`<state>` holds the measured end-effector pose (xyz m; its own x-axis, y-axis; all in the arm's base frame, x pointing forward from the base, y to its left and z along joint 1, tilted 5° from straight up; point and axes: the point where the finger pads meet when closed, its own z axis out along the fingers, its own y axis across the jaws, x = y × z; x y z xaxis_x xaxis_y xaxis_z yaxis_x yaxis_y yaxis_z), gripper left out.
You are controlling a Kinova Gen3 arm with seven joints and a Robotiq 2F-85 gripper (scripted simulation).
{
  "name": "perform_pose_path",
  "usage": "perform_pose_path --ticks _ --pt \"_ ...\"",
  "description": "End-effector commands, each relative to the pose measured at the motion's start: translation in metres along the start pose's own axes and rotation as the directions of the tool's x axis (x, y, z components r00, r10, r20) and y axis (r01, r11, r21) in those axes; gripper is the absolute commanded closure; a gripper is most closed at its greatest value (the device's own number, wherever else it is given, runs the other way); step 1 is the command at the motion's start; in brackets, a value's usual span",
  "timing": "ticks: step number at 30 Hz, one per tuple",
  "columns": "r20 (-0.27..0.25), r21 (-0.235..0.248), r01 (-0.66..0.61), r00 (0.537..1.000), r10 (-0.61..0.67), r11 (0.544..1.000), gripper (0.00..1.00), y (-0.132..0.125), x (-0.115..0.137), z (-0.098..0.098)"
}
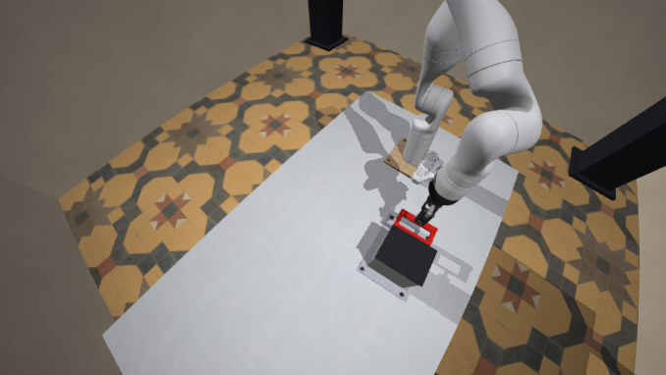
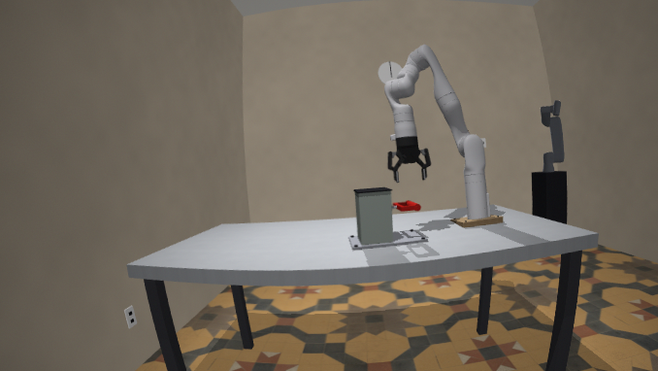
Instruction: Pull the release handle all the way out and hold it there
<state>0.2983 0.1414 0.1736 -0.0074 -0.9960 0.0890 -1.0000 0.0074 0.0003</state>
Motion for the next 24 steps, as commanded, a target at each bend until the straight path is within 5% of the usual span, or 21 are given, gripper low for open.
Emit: perform_pose_path --ticks 1,23,24 --pt "0.002 0.009 0.025 1.0 -0.025 1.0 0.0 0.0006 -0.0043 -0.0015" --pt "0.005 0.028 0.083 0.996 -0.084 0.996 0.0 0.001 -0.0123 -0.0033" --pt "0.005 0.028 0.083 0.996 -0.084 0.996 1.0 0.001 -0.0123 -0.0033"
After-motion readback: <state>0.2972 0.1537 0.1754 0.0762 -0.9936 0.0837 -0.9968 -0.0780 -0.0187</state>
